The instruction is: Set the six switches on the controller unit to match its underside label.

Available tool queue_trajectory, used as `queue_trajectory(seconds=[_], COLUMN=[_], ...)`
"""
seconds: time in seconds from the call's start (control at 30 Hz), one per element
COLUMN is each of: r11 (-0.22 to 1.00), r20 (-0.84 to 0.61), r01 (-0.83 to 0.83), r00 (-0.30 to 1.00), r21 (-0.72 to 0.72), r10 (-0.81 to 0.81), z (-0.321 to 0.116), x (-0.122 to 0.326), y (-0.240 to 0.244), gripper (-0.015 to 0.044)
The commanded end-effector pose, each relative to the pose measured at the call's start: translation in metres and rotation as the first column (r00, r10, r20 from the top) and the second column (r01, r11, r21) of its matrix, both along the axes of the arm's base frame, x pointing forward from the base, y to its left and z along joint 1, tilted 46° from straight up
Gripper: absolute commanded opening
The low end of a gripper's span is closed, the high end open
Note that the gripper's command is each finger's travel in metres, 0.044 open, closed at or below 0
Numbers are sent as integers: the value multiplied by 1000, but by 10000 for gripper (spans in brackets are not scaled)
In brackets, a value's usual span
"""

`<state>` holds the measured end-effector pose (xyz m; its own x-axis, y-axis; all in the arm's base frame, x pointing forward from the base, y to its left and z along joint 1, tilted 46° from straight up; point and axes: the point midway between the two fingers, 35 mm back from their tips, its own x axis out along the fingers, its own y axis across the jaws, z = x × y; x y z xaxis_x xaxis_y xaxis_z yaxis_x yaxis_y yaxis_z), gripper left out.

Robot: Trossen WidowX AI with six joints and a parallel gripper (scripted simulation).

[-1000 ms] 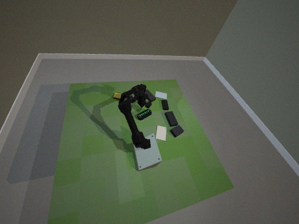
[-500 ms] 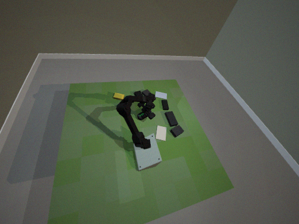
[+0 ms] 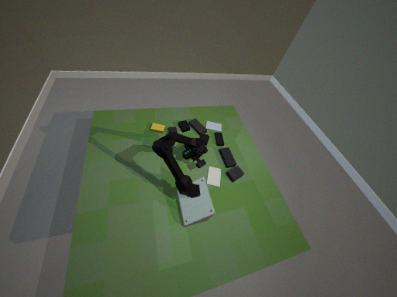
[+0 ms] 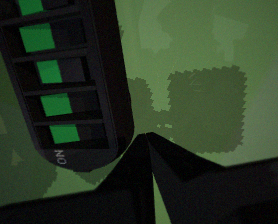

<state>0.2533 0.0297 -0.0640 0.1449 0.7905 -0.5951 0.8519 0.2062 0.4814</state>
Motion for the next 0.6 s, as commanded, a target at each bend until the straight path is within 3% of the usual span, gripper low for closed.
queue_trajectory(seconds=[0.0,0.57], r11=[1000,1000], r20=[-1,-1], r01=[5,5], r00=[1000,1000], r21=[4,3], r10=[-5,-5], z=[-3,-23], x=[-1,-3], y=[4,22], gripper=[0,0])
